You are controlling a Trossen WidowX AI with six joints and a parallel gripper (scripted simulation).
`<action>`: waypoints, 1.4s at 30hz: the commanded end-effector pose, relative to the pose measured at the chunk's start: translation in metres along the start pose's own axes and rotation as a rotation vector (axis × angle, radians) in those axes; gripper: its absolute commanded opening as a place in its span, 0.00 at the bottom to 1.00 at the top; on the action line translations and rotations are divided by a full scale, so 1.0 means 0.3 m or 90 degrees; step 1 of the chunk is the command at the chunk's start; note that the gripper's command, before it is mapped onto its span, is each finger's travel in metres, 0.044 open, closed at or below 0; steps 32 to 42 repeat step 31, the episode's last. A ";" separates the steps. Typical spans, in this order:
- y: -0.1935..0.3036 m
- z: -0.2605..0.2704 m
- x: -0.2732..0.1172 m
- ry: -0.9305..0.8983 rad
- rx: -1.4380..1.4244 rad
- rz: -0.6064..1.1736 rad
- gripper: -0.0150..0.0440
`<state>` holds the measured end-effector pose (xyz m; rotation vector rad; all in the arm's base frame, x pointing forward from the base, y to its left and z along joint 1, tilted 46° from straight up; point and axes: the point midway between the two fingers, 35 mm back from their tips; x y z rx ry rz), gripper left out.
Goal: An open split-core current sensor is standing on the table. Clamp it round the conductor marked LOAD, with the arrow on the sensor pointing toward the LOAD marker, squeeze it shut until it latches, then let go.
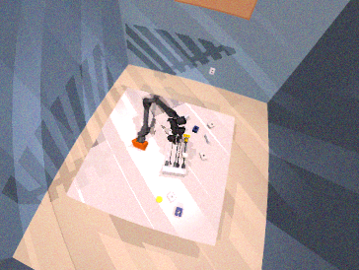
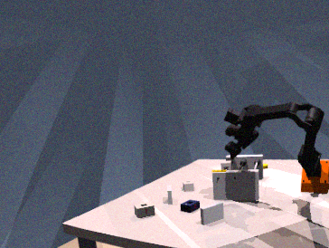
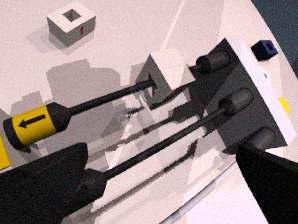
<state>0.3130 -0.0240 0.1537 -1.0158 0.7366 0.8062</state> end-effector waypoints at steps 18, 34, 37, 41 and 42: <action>0.030 0.018 -0.061 0.019 0.278 -0.099 1.00; 0.022 0.018 -0.055 0.020 0.199 -0.077 1.00; 0.022 0.018 -0.055 0.020 0.199 -0.077 1.00; 0.022 0.018 -0.055 0.020 0.199 -0.077 1.00; 0.022 0.018 -0.055 0.020 0.199 -0.077 1.00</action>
Point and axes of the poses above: the point midway between the two fingers, 35 mm back from their tips, its own x axis out along the fingers, its own z axis across the jaws, y = z × x, and after that the axes turned 10 degrees about -x, right-handed
